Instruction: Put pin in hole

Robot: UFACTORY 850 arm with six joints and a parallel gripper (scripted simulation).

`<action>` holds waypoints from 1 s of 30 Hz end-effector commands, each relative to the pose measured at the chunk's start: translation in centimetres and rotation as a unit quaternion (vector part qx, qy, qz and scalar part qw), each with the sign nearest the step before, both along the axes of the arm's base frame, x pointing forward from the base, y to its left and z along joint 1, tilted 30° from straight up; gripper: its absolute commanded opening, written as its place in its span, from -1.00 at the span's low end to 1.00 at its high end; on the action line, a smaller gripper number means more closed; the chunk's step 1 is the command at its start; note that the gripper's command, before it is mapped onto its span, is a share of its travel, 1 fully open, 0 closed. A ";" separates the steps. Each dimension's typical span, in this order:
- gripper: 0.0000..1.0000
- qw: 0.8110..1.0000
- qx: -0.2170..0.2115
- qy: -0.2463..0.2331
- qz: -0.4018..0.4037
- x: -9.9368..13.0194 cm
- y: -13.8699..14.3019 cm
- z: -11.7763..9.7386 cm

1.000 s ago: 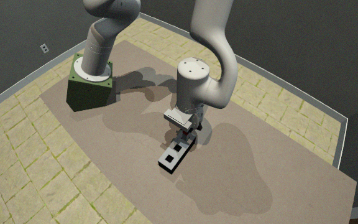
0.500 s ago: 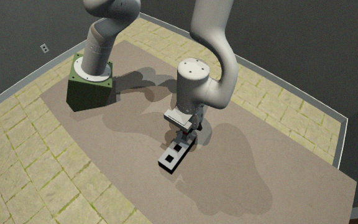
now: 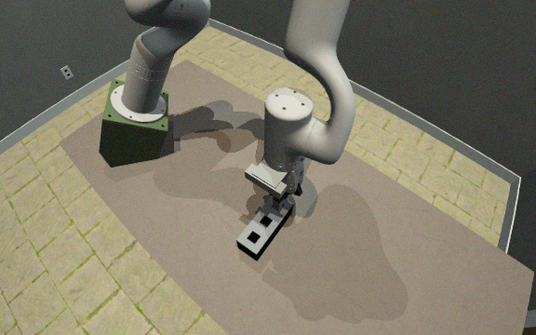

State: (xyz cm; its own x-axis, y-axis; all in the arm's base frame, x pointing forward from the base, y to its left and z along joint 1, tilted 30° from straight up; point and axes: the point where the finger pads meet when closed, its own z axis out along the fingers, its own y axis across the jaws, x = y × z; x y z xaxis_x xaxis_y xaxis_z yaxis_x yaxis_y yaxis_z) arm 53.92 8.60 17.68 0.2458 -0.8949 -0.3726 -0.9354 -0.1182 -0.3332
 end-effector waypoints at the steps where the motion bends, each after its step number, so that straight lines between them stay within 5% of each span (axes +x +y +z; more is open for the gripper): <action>1: -1.00 1.000 0.000 -0.001 0.000 0.1 0.0 0.0; 30: -1.00 1.000 0.000 -0.001 -0.001 0.2 0.2 -0.3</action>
State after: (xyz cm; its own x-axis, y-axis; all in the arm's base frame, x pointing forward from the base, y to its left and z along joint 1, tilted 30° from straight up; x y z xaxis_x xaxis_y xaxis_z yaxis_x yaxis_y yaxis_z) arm 54.05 8.72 17.57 0.2446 -0.8951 -0.3728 -0.9355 -0.1168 -0.3333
